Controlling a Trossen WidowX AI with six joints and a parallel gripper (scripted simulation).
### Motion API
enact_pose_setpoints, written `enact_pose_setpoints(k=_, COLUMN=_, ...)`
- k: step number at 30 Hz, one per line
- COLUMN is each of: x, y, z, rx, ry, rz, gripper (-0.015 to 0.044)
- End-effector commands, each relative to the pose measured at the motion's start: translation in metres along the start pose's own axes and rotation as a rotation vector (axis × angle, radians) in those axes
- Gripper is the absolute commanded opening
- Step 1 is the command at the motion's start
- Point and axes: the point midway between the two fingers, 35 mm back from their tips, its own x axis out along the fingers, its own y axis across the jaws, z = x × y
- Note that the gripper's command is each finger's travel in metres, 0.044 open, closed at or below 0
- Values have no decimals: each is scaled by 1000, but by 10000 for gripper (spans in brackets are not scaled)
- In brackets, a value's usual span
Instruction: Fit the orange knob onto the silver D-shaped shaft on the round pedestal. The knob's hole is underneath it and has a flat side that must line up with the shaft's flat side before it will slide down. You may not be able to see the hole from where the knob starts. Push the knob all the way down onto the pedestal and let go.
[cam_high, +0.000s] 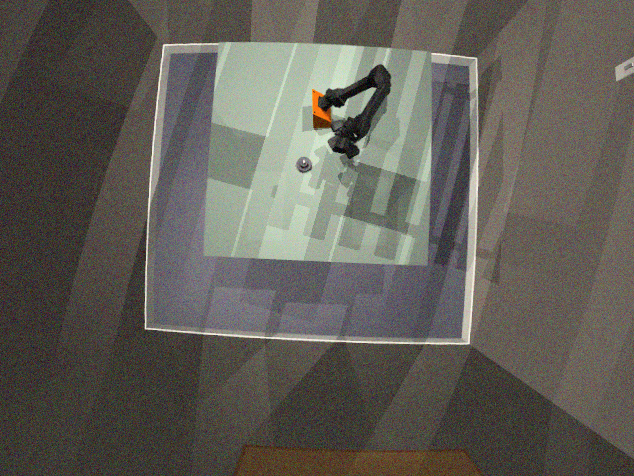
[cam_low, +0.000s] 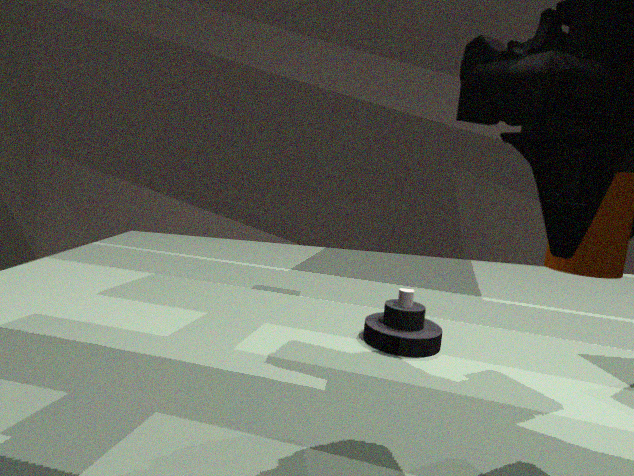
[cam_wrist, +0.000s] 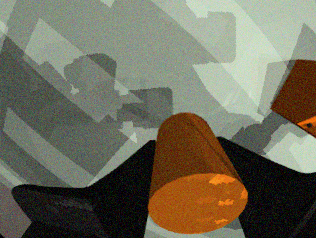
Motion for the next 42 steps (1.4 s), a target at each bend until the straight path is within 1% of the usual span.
enact_pose_setpoints(k=1, x=-5, y=0, z=0, rx=-4, ry=-3, rz=16, gripper=0)
enact_pose_setpoints(k=5, x=-9, y=-1, z=4, rx=0, ry=-2, rz=88, gripper=0)
enact_pose_setpoints(k=42, x=-85, y=-9, z=31, rx=4, ry=-6, rz=881, gripper=0)
